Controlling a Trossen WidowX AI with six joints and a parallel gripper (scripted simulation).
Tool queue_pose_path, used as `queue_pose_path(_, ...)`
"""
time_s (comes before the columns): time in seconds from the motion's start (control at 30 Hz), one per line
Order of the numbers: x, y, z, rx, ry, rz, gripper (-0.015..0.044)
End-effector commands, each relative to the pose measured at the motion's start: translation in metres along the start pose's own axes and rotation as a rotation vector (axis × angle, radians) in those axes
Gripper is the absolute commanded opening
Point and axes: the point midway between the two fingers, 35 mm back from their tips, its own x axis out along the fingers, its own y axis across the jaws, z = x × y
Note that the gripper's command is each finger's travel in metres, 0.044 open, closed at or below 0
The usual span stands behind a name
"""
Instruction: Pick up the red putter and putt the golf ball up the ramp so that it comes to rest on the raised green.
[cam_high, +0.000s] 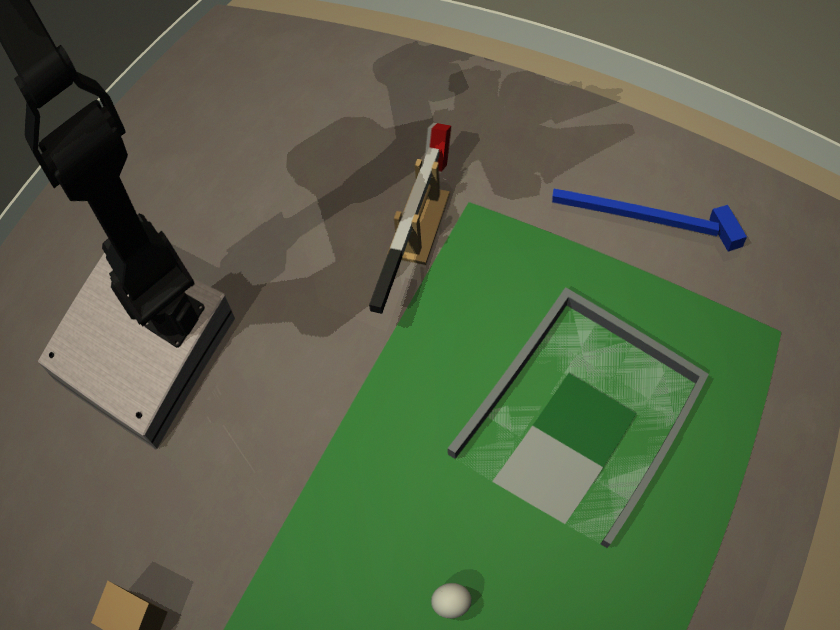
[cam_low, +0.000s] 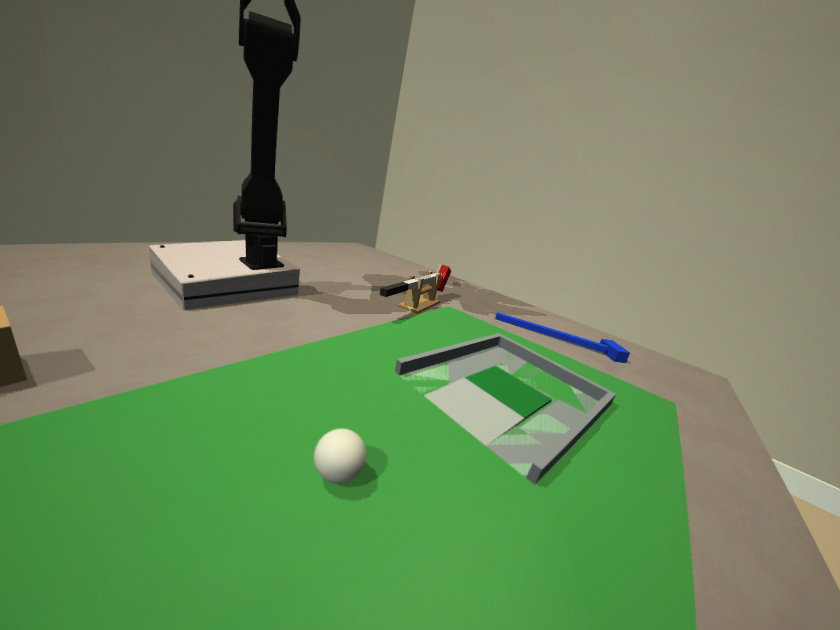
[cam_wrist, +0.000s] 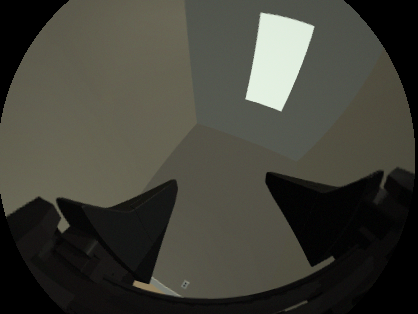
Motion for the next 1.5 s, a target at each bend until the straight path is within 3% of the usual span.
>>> queue_pose_path(0.0, 0.000, 0.000, 0.000, -0.006, 0.000, -0.002, 0.0426)
queue_pose_path(0.33, -0.002, 0.013, 0.033, -0.439, -0.055, -0.116, 0.0440)
queue_pose_path(0.63, -0.006, 0.070, 0.092, -1.387, -0.170, -0.341, 0.0440)
queue_pose_path(0.87, 0.000, 0.140, 0.109, -2.045, -0.236, -0.504, 0.0440)
queue_pose_path(1.17, 0.012, 0.255, 0.084, -2.895, -0.406, -0.740, 0.0440)
queue_pose_path(1.47, 0.017, 0.358, 0.013, -3.522, -0.767, -1.087, 0.0440)
